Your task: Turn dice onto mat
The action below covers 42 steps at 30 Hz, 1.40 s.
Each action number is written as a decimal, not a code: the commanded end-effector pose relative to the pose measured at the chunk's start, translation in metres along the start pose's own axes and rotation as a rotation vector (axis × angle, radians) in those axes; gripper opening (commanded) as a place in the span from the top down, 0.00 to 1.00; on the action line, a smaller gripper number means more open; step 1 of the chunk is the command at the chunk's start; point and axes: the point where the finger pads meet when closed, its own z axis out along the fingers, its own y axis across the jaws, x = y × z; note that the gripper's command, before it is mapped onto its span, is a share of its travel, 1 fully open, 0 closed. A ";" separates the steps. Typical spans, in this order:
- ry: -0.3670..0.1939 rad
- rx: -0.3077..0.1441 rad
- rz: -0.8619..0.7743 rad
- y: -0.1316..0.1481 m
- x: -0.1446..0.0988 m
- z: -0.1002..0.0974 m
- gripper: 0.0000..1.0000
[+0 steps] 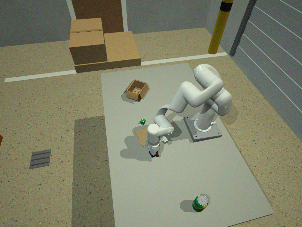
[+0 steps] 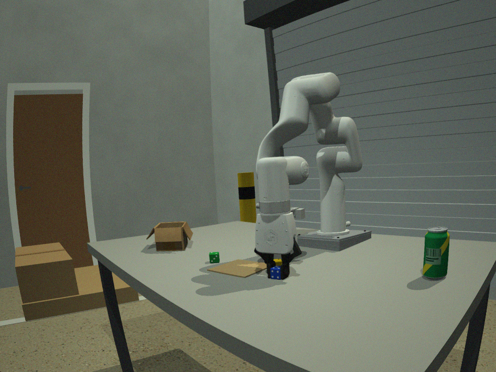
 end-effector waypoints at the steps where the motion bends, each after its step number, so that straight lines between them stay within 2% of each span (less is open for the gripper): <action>1: -0.004 0.000 0.000 0.000 -0.001 -0.001 0.73; 20: -0.004 0.000 0.000 0.000 -0.001 -0.005 0.73; 24: -0.004 0.000 0.000 0.000 -0.001 -0.022 0.73; 26: -0.004 0.000 0.000 0.000 -0.001 -0.022 0.73; 36: -0.004 0.000 0.000 0.000 -0.001 -0.091 0.73; 42: -0.004 0.000 0.000 0.000 -0.001 -0.101 0.73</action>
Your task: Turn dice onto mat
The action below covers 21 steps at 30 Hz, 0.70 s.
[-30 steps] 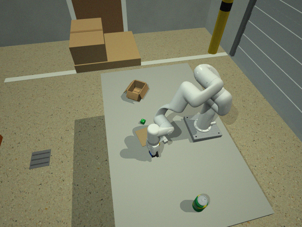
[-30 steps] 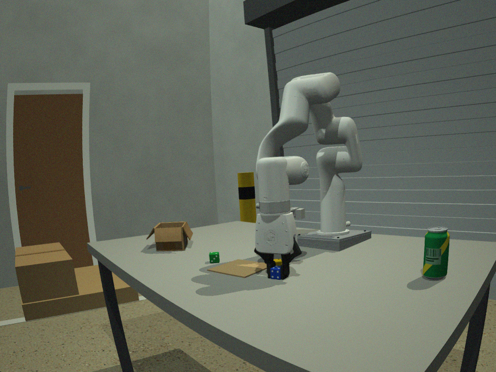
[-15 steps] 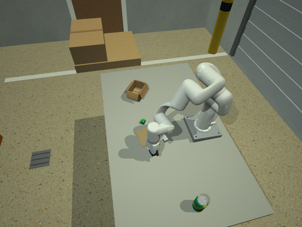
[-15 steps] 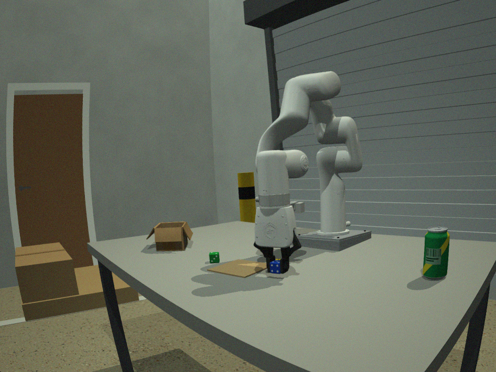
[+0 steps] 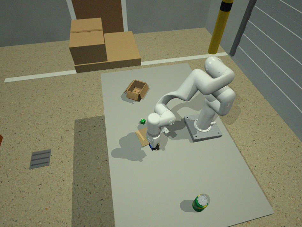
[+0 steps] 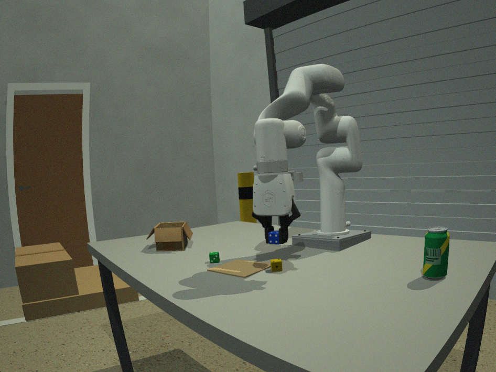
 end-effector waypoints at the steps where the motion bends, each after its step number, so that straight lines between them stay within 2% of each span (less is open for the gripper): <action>1: 0.000 0.000 0.000 0.000 0.000 -0.006 0.73; 9: 0.000 0.000 0.004 -0.002 0.000 -0.006 0.73; 10: 0.000 -0.002 0.027 -0.012 -0.002 -0.007 0.73; 12: -0.002 -0.009 0.140 -0.063 -0.006 -0.009 0.73; 14: -0.002 -0.009 0.140 -0.063 -0.006 -0.009 0.73; 15: -0.003 -0.014 0.213 -0.096 -0.006 -0.010 0.73; 18: -0.003 -0.014 0.213 -0.097 -0.006 -0.010 0.73; 19: -0.004 -0.018 0.279 -0.127 -0.004 -0.010 0.73; 20: -0.004 -0.018 0.279 -0.127 -0.004 -0.010 0.73; 21: -0.005 -0.021 0.326 -0.149 -0.001 -0.011 0.73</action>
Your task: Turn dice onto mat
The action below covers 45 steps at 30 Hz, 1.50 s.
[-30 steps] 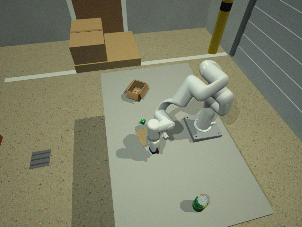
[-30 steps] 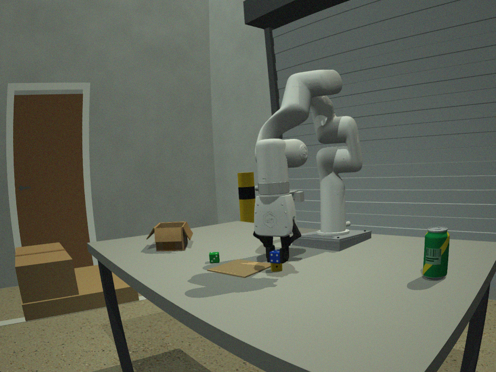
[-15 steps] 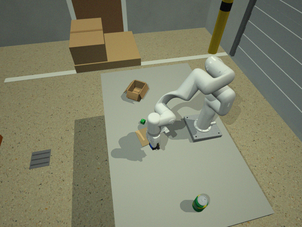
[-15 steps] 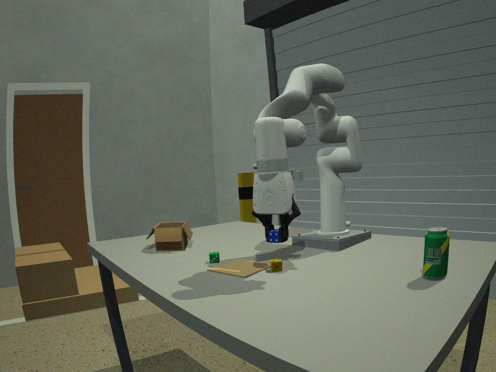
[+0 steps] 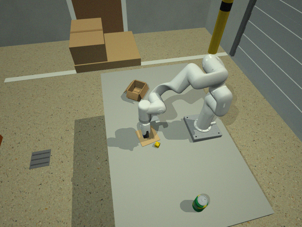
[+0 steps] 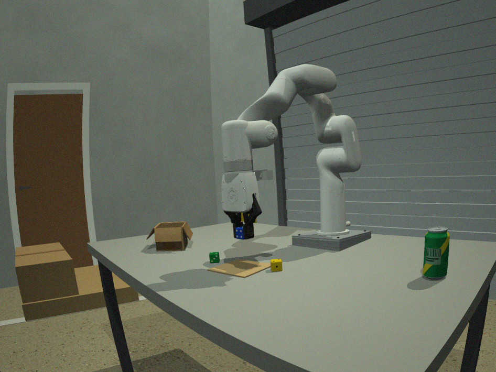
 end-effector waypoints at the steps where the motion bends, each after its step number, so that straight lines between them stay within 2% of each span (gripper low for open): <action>1: -0.005 -0.007 0.104 -0.051 -0.011 -0.003 0.73; 3: -0.006 -0.009 0.131 -0.063 -0.012 -0.004 0.73; 21: -0.006 -0.009 0.131 -0.063 -0.012 0.001 0.73; 29: -0.006 -0.009 0.131 -0.064 -0.012 0.029 0.73; 31: -0.006 -0.009 0.131 -0.064 -0.012 0.029 0.73; 40: -0.006 -0.009 0.131 -0.065 -0.012 0.072 0.73; 45: -0.006 -0.009 0.131 -0.065 -0.012 0.087 0.73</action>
